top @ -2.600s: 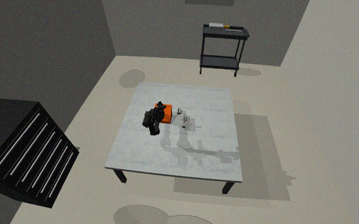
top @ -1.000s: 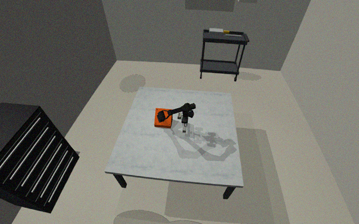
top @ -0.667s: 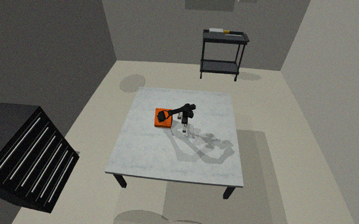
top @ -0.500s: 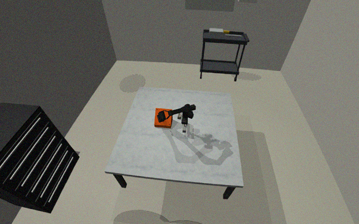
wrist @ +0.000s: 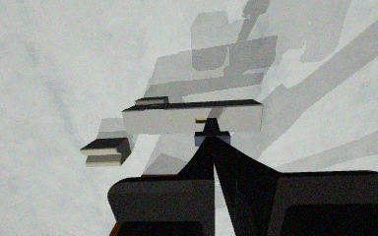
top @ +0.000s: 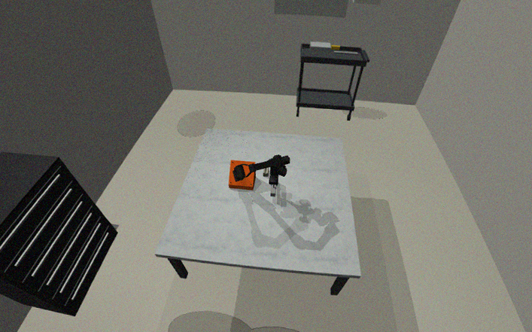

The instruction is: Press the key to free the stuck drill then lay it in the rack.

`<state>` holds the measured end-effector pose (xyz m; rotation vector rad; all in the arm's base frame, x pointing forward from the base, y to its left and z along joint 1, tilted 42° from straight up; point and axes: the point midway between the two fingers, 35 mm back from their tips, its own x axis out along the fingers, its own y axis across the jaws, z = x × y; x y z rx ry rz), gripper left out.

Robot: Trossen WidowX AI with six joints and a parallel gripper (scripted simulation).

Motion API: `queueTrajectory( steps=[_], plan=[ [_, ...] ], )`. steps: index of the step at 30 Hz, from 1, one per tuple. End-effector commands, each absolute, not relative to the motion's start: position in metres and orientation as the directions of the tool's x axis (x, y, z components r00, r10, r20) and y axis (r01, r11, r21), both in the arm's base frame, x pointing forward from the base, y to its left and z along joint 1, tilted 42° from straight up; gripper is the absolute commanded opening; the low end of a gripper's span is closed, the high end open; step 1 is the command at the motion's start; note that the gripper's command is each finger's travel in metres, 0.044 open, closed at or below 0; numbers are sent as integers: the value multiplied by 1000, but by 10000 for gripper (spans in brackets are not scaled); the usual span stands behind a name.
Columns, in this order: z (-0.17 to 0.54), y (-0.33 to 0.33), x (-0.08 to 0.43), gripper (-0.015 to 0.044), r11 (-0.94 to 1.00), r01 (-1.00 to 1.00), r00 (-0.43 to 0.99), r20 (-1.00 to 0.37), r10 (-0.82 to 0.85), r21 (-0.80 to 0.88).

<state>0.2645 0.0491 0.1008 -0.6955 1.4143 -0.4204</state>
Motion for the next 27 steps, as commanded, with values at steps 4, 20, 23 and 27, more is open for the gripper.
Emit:
queueTrajectory(
  steps=[4,20,23,27],
  plan=[
    [97,44,266,0,734,-134,122,-746,-654,-666],
    [94,39,264,0,734,-134,122,-746,-654,-666],
    [94,38,263,0,734,-134,122,-746,-655,-666],
    [93,37,262,0,734,-134,122,-746,-655,-666]
  ],
)
